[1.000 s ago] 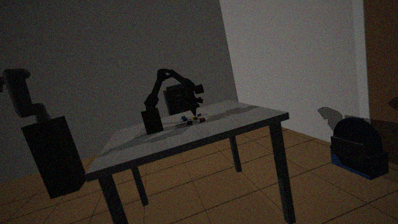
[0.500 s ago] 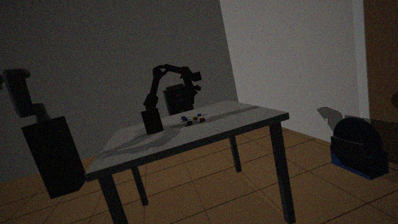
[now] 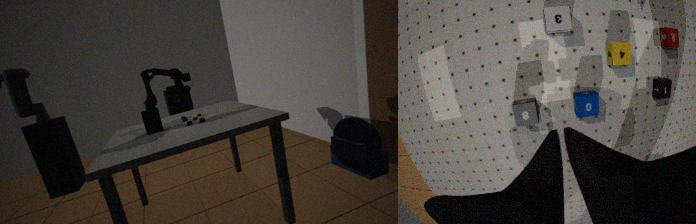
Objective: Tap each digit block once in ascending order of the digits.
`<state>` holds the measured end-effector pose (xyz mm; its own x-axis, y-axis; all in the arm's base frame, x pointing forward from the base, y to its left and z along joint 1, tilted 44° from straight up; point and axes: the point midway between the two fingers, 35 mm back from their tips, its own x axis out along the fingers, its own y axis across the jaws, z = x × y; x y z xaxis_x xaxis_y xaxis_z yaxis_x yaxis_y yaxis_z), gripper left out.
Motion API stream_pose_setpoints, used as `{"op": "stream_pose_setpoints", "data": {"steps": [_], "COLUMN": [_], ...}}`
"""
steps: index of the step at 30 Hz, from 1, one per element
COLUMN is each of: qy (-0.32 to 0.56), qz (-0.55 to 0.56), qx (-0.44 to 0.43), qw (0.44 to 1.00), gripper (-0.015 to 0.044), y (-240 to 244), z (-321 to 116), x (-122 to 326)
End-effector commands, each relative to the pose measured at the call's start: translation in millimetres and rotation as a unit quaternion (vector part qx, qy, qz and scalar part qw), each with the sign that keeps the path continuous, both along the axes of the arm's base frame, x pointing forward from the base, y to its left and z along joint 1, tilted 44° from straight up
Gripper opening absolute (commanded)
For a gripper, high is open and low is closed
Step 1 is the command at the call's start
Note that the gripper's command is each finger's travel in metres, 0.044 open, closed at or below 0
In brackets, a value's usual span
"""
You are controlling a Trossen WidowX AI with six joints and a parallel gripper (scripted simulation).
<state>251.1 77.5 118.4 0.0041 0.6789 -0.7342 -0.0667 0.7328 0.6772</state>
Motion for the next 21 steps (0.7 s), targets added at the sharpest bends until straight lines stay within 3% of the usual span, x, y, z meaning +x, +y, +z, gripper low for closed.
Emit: {"op": "stream_pose_setpoints", "data": {"steps": [1, 9, 15, 21], "qy": [0.009, 0.009, 0.009, 0.009], "qz": [0.000, 0.000, 0.000, 0.000], "qx": [0.007, 0.006, 0.007, 0.009], "qw": [1.000, 1.000, 1.000, 1.000], "gripper": [0.0020, 0.0020, 0.0020, 0.0020], "y": [24, 26, 75, 81], "z": [17, 16, -34, -40], "x": [-37, -38, -38, -39]}}
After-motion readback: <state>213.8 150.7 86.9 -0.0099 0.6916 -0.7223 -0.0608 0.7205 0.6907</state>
